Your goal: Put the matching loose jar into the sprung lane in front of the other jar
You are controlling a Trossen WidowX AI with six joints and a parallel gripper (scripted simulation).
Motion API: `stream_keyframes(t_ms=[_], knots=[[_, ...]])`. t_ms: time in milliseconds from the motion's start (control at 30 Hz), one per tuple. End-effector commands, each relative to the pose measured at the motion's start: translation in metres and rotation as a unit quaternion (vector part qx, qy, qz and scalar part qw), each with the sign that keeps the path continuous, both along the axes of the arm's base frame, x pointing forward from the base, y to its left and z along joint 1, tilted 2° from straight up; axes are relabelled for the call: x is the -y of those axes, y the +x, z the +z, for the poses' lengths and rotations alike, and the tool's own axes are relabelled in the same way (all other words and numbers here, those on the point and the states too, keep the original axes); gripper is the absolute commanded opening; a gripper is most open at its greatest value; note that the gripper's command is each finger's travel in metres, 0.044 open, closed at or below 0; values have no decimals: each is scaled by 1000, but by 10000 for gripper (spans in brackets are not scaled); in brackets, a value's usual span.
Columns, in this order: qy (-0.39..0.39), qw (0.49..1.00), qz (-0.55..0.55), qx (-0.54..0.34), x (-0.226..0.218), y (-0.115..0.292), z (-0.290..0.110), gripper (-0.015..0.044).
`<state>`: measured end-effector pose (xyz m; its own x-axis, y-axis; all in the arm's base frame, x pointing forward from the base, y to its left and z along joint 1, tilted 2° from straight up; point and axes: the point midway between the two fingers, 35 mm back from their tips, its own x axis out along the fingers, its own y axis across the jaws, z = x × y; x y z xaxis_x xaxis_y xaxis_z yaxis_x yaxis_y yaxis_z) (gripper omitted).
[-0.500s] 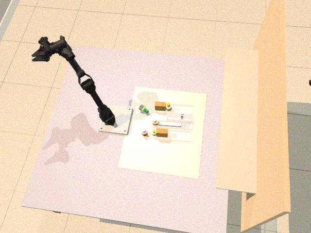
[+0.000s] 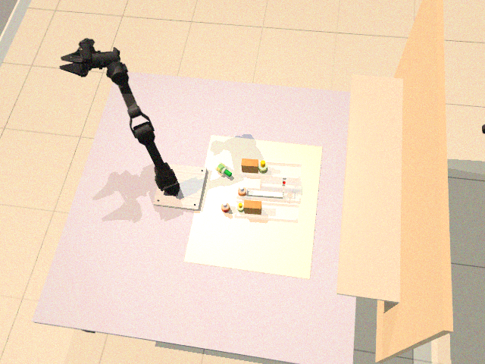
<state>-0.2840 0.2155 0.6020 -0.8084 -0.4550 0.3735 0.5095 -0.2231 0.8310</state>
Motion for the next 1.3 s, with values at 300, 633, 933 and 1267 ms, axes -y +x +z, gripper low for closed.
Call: stream_keyframes(t_ms=[300,633,933,1267], knots=[[-30,973,-225,-51,-111,66,2,440],[-64,890,-449,-53,-206,166,-24,440],[-89,758,-646,-14,-260,290,-72,440],[-116,569,-810,78,-256,445,-143,440]])
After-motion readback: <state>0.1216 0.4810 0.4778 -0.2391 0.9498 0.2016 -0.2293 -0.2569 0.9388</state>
